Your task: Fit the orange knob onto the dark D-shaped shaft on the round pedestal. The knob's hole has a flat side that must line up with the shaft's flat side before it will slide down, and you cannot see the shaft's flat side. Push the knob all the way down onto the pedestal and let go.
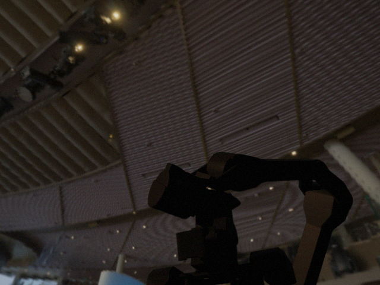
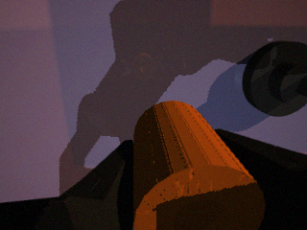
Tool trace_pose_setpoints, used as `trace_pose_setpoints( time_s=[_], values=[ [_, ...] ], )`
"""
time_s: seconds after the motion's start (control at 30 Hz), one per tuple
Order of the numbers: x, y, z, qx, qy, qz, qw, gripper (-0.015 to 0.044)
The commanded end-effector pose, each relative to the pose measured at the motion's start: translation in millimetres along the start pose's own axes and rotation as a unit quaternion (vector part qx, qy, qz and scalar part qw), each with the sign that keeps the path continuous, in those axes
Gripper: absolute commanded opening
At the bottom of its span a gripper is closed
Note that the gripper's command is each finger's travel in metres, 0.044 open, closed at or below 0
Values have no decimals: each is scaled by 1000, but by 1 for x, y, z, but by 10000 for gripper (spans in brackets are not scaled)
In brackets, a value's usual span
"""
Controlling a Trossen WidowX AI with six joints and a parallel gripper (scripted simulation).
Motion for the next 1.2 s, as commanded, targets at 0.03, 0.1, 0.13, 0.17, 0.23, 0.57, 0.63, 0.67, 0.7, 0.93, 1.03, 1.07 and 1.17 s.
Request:
trace_pose_setpoints(
  time_s=[0.03, 0.1, 0.13, 0.17, 0.23, 0.57, 0.63, 0.67, 0.7, 0.93, 1.03, 1.07, 1.17],
  values=[
    [-4, 6, -15, -1, -2, 1, 1000, 0],
    [-6, 9, -21, -1, -3, 1, 1000, 0],
    [-7, 10, -24, -1, -3, 1, 1000, 0],
    [-7, 11, -27, -1, -3, 1, 1000, 0],
    [-9, 13, -33, -1, -3, 1, 1000, 0],
    [-17, 22, -63, -1, -3, 1, 1000, 0],
    [-19, 23, -69, 0, -3, 1, 1000, 0],
    [-20, 24, -72, 0, -3, 0, 1000, 0],
    [-21, 25, -75, 0, -3, 0, 1000, 0],
    [-28, 28, -96, -2, -3, 0, 1000, 0],
    [-31, 30, -105, -2, -2, -1, 1000, 0],
    [-32, 30, -108, -2, -2, -1, 1000, 0],
    [-35, 31, -117, -2, -2, -1, 1000, 0]
  ],
)
Point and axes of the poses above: the point midway between the two fingers, 35 mm back from their tips, its own x axis back along the fingers, its own z axis across the jaws, y = z × x, the point moved 1 cm from there along x, back along the fingers, and after that the axes turned 15 degrees about -x, right-handed, at the moved point
